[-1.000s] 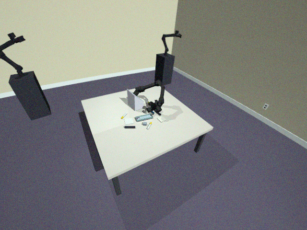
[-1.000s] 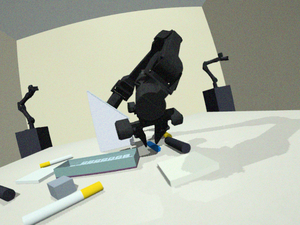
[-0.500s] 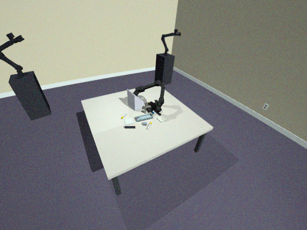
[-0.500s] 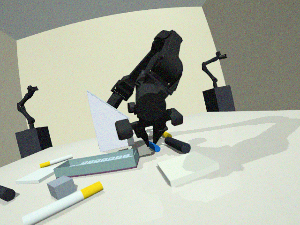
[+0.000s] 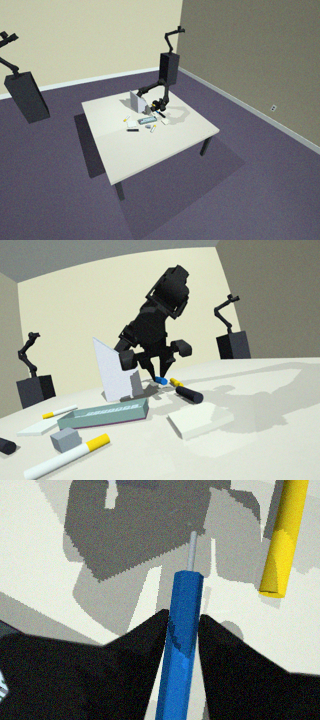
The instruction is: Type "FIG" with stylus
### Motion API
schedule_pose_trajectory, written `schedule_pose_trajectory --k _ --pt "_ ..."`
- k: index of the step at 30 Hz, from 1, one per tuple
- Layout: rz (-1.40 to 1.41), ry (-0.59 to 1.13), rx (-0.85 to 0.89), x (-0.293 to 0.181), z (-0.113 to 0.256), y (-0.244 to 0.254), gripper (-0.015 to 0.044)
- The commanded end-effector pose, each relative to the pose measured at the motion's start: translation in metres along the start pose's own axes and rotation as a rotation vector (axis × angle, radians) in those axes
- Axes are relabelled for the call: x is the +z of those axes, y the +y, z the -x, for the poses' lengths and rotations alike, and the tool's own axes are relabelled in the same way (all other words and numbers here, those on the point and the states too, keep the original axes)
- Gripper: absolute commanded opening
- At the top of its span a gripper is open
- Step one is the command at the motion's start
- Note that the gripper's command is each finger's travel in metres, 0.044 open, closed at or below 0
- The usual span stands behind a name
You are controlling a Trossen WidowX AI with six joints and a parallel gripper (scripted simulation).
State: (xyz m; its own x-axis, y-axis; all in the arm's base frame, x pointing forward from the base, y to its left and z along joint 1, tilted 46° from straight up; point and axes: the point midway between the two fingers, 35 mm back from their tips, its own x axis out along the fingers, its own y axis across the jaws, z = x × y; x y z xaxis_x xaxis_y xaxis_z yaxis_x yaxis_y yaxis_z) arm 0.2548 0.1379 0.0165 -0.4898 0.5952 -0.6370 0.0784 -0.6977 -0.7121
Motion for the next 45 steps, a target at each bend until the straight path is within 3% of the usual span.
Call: schedule_pose_trajectory --k 1,21,45 --pt "0.008 -0.009 0.006 0.004 0.003 0.0 0.0" --pt "0.59 -0.073 0.093 -0.003 0.009 0.026 0.0" --pt "1.391 -0.264 0.139 -0.007 0.021 0.061 0.0"
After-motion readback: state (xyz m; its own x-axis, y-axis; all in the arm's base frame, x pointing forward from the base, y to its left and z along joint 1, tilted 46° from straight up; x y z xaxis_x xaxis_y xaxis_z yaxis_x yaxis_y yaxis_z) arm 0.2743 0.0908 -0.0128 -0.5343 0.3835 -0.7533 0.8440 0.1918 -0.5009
